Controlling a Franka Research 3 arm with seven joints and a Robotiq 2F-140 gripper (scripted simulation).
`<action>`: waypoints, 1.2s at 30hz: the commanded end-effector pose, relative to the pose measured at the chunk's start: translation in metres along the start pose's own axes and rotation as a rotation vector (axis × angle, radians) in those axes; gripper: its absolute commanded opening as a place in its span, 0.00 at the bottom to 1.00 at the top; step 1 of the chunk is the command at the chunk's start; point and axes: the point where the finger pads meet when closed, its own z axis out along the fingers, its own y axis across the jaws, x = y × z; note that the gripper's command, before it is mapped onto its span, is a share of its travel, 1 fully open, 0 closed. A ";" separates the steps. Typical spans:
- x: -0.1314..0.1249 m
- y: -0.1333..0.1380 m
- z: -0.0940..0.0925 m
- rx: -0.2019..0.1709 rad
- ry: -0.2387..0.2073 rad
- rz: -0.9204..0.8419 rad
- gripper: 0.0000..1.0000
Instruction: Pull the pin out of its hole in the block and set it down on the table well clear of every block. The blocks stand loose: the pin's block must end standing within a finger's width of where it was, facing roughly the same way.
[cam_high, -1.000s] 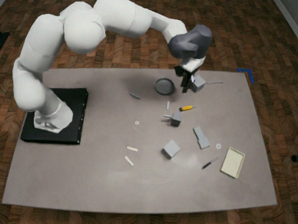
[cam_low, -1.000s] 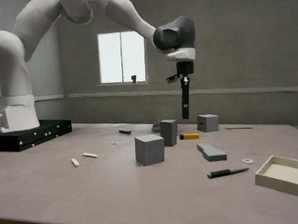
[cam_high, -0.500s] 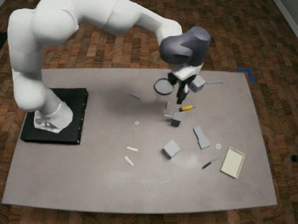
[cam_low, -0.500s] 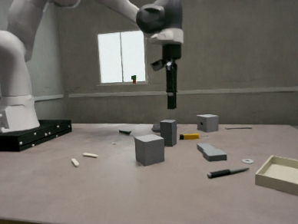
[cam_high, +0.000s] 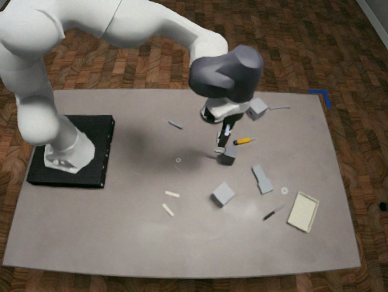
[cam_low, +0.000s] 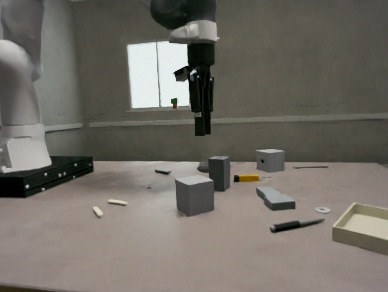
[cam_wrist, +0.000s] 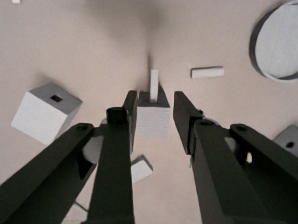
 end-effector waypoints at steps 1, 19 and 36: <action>-0.001 0.001 -0.001 -0.006 -0.008 0.028 0.31; 0.007 0.007 0.016 0.001 0.018 -0.015 0.31; 0.011 0.028 0.017 -0.024 0.018 -0.088 0.31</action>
